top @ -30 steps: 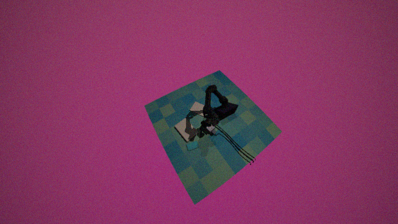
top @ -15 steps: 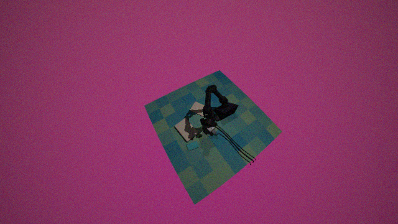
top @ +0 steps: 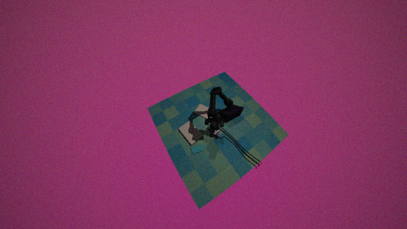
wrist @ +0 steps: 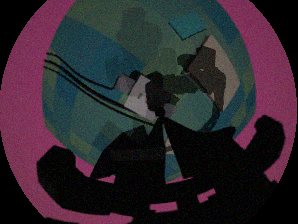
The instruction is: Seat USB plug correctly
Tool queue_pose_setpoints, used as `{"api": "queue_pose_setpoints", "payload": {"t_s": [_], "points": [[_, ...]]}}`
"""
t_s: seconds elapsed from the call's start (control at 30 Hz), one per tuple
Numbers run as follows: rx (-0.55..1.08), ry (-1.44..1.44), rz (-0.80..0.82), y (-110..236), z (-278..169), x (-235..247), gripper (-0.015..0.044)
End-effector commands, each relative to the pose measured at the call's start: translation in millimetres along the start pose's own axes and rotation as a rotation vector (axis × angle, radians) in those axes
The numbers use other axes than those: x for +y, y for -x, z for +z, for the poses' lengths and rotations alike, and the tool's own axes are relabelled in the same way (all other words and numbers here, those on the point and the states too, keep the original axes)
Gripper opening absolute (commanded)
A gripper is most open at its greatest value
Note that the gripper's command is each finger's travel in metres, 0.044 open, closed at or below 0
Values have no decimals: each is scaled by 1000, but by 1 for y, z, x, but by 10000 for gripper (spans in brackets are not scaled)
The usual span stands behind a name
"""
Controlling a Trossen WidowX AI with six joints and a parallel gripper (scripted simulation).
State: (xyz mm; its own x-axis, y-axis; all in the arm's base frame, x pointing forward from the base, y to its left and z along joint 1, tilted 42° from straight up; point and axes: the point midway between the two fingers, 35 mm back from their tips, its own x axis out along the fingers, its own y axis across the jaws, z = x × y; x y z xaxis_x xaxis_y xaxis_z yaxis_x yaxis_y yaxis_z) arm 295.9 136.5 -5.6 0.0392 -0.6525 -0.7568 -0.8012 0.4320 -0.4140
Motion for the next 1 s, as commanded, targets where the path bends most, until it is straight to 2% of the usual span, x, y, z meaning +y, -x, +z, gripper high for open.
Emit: {"api": "queue_pose_setpoints", "payload": {"t_s": [0.0, 0.97], "points": [[1, -91, 0, 0, 0, 0, 0], [2, -850, 0, 0, 0, 0, 0]]}}
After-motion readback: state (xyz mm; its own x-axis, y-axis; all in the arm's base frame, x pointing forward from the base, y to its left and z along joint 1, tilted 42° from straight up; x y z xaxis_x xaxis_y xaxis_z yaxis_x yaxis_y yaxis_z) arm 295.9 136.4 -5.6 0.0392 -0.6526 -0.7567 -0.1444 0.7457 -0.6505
